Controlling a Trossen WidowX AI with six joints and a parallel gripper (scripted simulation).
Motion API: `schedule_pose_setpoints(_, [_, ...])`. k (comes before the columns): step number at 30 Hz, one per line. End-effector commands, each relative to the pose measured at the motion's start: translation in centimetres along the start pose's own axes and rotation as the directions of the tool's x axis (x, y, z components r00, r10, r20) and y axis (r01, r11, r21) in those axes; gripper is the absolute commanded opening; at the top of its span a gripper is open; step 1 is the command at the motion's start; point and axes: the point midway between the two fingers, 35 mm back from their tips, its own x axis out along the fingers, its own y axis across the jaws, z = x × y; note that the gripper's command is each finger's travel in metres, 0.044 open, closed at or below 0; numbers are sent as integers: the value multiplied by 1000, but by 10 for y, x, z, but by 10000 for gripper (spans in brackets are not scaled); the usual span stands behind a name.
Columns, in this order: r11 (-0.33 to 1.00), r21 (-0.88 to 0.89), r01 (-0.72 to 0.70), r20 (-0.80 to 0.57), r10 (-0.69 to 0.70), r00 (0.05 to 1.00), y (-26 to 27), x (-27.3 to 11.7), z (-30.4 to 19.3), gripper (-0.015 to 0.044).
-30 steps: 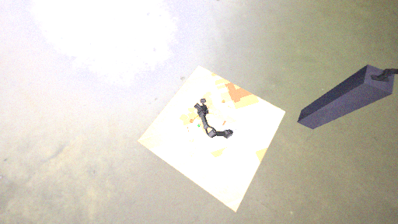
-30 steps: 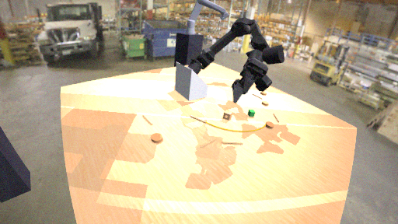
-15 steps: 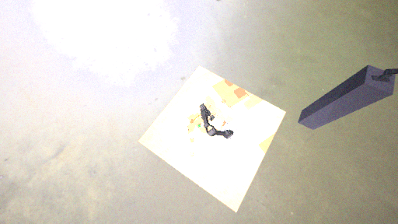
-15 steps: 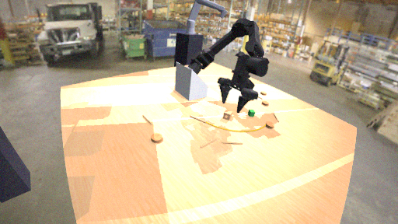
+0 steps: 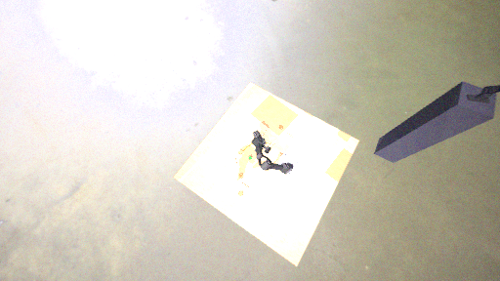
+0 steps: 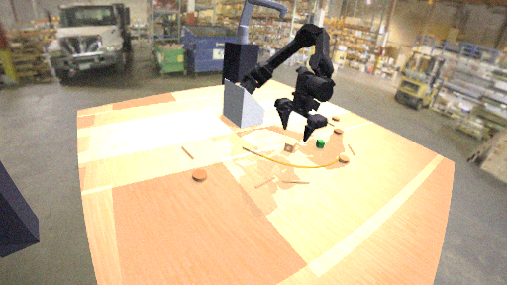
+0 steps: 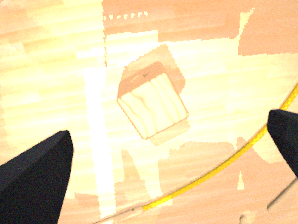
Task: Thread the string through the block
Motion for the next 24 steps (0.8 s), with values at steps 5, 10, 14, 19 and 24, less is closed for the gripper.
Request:
schedule_pose_setpoints(5, [1000,-1,0,1,0,1000,0,0,0,387])
schedule_pose_setpoints(10, [1000,-1,0,1,0,1000,0,0,0,256])
schedule_pose_setpoints(14, [1000,-1,0,1,0,1000,0,0,0,242])
schedule_pose_setpoints(19, [1000,-1,0,1,0,1000,0,0,0,242])
schedule_pose_setpoints(24, [1000,-1,0,1,0,1000,0,0,0,190])
